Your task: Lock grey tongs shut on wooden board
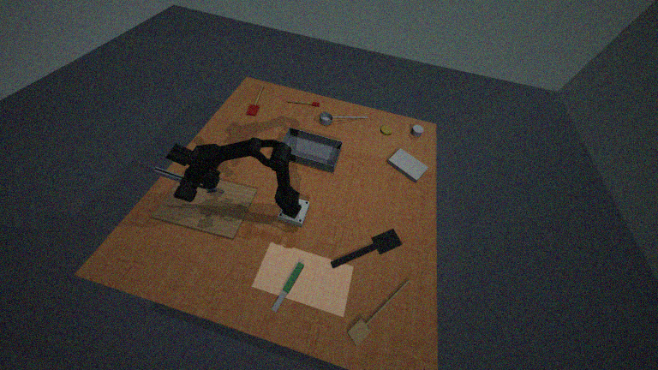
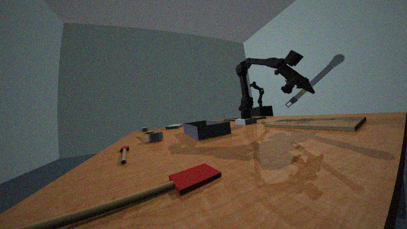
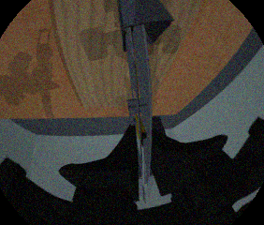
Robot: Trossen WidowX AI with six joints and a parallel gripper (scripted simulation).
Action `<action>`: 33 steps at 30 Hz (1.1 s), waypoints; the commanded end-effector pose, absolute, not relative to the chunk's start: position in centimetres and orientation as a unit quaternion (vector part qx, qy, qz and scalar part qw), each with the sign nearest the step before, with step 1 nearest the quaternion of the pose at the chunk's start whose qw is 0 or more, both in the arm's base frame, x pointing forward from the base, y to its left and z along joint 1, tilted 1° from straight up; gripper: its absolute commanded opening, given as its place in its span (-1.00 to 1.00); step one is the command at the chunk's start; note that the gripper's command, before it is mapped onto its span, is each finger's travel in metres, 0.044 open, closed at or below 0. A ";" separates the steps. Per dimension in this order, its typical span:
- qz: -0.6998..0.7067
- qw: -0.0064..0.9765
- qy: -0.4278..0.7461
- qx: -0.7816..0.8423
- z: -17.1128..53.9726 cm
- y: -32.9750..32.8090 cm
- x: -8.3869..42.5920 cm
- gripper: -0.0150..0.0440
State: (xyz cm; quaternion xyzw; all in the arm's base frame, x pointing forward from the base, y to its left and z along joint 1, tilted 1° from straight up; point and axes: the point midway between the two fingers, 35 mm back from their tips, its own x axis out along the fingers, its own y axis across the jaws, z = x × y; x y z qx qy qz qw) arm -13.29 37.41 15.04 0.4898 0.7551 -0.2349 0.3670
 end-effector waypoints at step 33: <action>-0.090 0.162 0.828 0.529 15.9 33.4 -11.8 -1.00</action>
